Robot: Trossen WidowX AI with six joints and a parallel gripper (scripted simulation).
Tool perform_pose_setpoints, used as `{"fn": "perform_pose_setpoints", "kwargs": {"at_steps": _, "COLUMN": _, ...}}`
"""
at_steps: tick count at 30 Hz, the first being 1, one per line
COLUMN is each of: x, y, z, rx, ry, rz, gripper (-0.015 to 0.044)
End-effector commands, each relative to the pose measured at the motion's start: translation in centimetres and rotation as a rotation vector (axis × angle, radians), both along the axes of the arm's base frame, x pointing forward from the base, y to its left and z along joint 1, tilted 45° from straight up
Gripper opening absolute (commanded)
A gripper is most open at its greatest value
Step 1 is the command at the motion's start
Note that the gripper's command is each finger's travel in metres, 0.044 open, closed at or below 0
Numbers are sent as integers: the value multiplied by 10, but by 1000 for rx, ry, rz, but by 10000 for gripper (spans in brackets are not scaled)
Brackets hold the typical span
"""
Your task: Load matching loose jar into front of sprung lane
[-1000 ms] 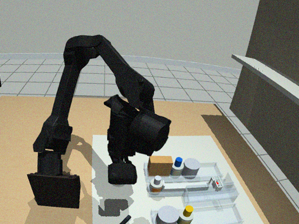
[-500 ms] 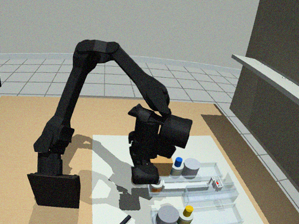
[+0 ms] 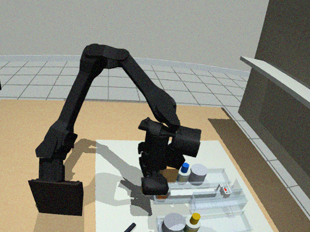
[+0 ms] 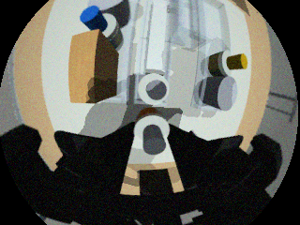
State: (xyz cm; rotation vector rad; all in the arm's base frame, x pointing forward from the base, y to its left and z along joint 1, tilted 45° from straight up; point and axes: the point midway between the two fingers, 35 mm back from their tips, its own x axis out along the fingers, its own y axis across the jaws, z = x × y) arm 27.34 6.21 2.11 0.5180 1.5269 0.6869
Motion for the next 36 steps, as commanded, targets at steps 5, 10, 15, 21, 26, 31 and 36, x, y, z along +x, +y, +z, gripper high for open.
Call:
{"fn": "perform_pose_setpoints", "kwargs": {"at_steps": 5, "x": -1, "y": 4, "z": -5, "rx": 5, "ry": 7, "rz": -5, "gripper": 0}}
{"fn": "perform_pose_setpoints", "kwargs": {"at_steps": 10, "x": 1, "y": 4, "z": -5, "rx": 5, "ry": 7, "rz": -5, "gripper": 0}}
{"fn": "perform_pose_setpoints", "kwargs": {"at_steps": 15, "x": 3, "y": 5, "z": -5, "rx": 5, "ry": 7, "rz": -5, "gripper": 0}}
{"fn": "perform_pose_setpoints", "kwargs": {"at_steps": 21, "x": 6, "y": 5, "z": -5, "rx": 5, "ry": 7, "rz": -5, "gripper": 0}}
{"fn": "perform_pose_setpoints", "kwargs": {"at_steps": 26, "x": 8, "y": 5, "z": -5, "rx": 5, "ry": 7, "rz": -5, "gripper": 0}}
{"fn": "perform_pose_setpoints", "kwargs": {"at_steps": 31, "x": 10, "y": 6, "z": -5, "rx": 5, "ry": 6, "rz": -5, "gripper": 0}}
{"fn": "perform_pose_setpoints", "kwargs": {"at_steps": 36, "x": 12, "y": 6, "z": -5, "rx": 5, "ry": 6, "rz": -5, "gripper": 0}}
